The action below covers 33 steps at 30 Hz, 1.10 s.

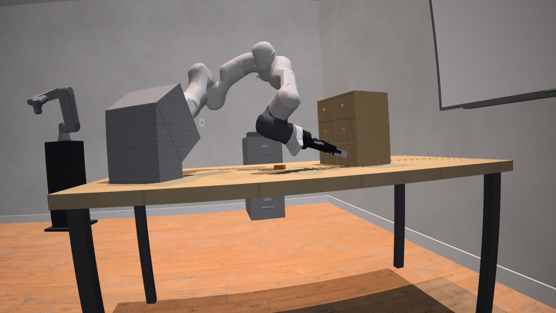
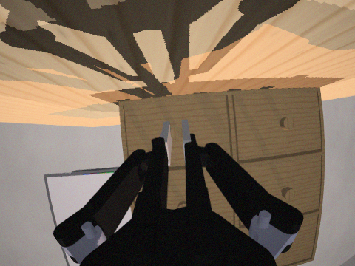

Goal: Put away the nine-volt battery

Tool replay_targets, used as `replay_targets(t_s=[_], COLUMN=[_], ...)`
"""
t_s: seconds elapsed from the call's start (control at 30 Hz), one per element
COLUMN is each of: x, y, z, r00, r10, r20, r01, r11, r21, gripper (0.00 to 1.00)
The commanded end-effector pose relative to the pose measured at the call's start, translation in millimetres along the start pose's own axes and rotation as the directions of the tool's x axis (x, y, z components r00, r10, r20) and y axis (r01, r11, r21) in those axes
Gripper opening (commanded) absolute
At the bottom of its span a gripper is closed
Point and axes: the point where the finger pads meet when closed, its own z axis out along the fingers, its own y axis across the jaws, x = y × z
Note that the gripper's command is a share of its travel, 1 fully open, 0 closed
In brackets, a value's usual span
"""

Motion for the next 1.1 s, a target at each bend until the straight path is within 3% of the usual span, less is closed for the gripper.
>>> replay_targets(t_s=[0.0,1.07], x=[-1.7,5.7], y=[-1.3,-1.3], z=[0.6,-19.5], r00=[1.0,1.0], r10=[0.003,0.003], r20=[0.003,0.003], r01=[-0.003,-0.003], r11=[1.0,1.0], r21=[0.003,0.003], gripper=[0.08,0.08])
